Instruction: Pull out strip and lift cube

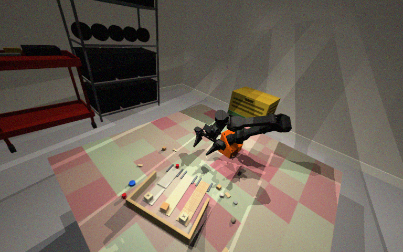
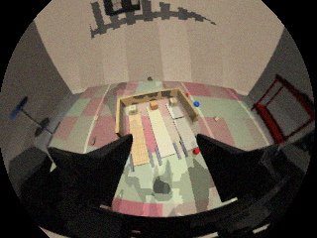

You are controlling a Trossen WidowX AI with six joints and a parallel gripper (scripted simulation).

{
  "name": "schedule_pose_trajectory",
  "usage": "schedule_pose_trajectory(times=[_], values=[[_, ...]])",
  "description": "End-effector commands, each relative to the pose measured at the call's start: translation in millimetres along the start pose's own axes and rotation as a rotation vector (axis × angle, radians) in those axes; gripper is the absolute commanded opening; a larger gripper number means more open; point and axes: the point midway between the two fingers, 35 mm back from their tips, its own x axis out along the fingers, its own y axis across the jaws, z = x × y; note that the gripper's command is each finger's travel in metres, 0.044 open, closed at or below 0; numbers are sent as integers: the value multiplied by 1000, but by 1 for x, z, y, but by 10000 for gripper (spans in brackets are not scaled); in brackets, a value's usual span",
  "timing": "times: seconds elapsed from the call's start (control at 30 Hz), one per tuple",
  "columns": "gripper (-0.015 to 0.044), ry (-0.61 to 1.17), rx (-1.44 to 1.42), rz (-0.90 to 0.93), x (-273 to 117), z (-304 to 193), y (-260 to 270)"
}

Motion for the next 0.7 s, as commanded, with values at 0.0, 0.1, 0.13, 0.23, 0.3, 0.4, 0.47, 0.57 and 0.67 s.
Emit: schedule_pose_trajectory(times=[0.0,0.1,0.13,0.23,0.3,0.4,0.47,0.57,0.67], values=[[400,2,-4,5,0,-1,0],[321,36,-6,4,7,-1,1],[295,62,-9,4,12,-1,2],[216,189,-25,5,35,-5,7],[164,291,-44,7,52,-10,13],[85,453,-86,20,70,-22,24],[32,567,-119,36,80,-32,33],[0,744,-173,70,89,-48,50],[0,912,-226,115,93,-63,69]])
